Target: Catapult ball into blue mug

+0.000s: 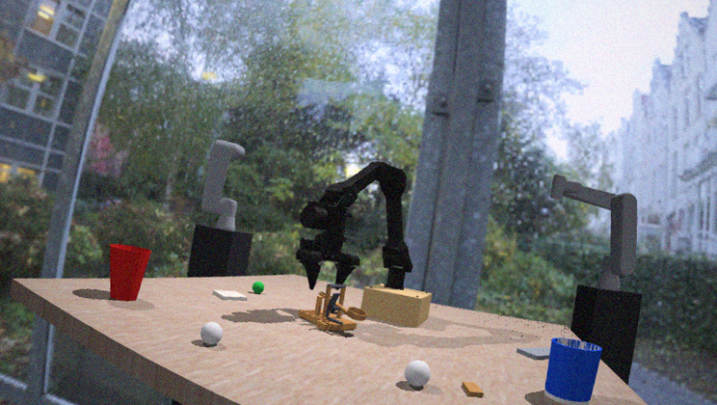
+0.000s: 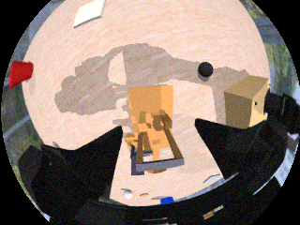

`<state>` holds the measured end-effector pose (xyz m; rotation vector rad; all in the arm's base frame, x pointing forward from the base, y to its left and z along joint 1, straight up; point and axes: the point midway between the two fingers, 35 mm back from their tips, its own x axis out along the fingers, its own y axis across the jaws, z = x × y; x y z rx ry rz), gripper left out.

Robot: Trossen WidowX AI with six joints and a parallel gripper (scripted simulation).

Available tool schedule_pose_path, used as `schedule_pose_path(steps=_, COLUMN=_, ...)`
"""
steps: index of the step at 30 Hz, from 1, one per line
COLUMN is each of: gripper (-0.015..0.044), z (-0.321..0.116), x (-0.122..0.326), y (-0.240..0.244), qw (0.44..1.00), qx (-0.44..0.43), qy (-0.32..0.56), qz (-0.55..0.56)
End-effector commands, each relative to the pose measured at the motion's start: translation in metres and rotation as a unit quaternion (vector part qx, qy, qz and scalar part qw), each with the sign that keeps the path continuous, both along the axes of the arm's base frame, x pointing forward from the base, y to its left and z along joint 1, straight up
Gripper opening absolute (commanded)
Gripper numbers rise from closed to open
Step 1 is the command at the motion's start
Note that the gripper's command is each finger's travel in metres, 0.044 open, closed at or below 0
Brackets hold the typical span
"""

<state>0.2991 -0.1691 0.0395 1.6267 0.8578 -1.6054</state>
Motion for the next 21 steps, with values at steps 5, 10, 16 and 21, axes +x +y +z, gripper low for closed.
schedule_pose_path(steps=5, gripper=0.044, z=-0.011, x=0.002, y=0.0, qw=1.0, qx=0.0, qy=-0.005, qz=-0.002)
schedule_pose_path(steps=10, gripper=0.044, z=-0.019, x=0.003, y=0.0, qw=1.0, qx=0.0, qy=-0.005, qz=-0.002)
schedule_pose_path(steps=16, gripper=0.044, z=-0.029, x=0.003, y=-0.001, qw=1.0, qx=0.0, qy=-0.005, qz=-0.002)
schedule_pose_path(steps=21, gripper=0.044, z=-0.037, x=0.004, y=-0.001, qw=1.0, qx=0.0, qy=-0.005, qz=-0.002)
